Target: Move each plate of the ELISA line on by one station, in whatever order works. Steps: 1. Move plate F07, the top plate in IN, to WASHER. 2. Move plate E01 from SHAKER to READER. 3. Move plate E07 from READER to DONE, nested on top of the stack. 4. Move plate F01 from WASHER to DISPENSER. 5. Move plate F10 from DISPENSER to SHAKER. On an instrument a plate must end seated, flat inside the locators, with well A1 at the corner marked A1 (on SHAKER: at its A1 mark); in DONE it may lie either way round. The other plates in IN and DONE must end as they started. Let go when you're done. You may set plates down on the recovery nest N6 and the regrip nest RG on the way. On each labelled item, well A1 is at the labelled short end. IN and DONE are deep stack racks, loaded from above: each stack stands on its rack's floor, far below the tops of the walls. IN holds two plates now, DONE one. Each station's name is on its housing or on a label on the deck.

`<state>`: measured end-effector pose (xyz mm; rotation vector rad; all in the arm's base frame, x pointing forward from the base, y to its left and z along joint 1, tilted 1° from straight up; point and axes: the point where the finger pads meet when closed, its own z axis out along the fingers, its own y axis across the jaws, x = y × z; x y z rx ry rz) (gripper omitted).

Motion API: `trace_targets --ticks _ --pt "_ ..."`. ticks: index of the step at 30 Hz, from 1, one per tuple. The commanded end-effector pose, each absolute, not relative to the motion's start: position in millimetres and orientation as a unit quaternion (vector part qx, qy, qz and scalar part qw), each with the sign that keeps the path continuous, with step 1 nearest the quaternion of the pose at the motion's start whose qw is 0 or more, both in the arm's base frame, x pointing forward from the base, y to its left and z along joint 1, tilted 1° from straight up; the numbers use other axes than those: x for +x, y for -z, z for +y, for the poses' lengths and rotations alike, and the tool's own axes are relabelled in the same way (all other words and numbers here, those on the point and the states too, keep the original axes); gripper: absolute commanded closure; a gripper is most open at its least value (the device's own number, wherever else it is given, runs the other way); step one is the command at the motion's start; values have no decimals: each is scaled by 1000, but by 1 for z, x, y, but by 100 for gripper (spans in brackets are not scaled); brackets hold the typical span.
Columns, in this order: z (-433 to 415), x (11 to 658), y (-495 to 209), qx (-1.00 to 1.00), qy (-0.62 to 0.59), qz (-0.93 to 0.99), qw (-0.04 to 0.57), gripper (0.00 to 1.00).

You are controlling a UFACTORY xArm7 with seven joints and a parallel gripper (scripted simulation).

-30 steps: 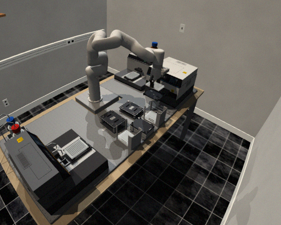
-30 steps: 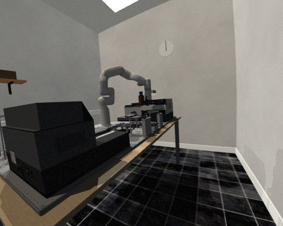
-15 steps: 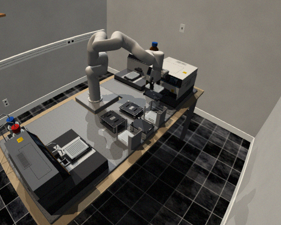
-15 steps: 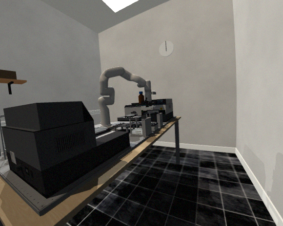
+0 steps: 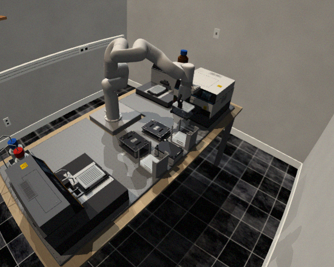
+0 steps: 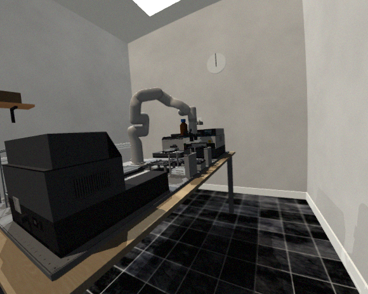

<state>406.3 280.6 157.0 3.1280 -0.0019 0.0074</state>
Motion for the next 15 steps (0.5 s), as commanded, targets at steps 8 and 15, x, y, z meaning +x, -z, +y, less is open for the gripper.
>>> trace_targets --ticks 8,15 --pt "281 407 -146 1000 -4 -1 6 100" --pt "281 407 -143 1000 -4 -1 6 100"
